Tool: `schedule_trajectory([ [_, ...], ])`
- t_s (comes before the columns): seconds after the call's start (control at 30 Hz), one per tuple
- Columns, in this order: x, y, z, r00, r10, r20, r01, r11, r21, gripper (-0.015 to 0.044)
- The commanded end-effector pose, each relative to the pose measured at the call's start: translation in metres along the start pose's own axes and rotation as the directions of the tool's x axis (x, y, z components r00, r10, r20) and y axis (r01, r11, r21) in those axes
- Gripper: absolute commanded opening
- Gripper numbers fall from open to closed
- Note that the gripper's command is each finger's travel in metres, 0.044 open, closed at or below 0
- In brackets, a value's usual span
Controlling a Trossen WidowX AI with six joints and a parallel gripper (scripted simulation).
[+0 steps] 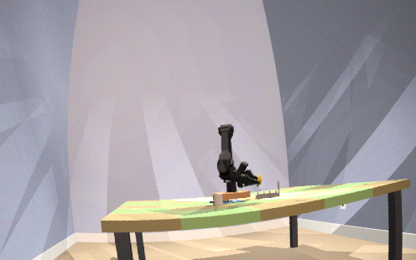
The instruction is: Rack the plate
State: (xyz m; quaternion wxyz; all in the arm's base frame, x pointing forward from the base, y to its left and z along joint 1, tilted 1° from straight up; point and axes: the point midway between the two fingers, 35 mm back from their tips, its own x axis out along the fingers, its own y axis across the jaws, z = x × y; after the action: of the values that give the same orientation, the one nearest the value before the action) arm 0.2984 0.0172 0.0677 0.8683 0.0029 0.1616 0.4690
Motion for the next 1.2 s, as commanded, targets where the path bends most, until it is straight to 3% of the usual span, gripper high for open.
schedule_trajectory([
  [0.0,-0.003,0.007,-0.003,0.998,0.012,0.060,-0.007,0.996,-0.085,0.0000],
  [0.17,-0.008,0.013,-0.004,0.993,0.021,0.118,0.000,0.985,-0.175,0.0000],
  [1.17,0.018,0.015,-0.028,0.993,0.020,0.116,0.002,0.982,-0.189,0.0000],
])
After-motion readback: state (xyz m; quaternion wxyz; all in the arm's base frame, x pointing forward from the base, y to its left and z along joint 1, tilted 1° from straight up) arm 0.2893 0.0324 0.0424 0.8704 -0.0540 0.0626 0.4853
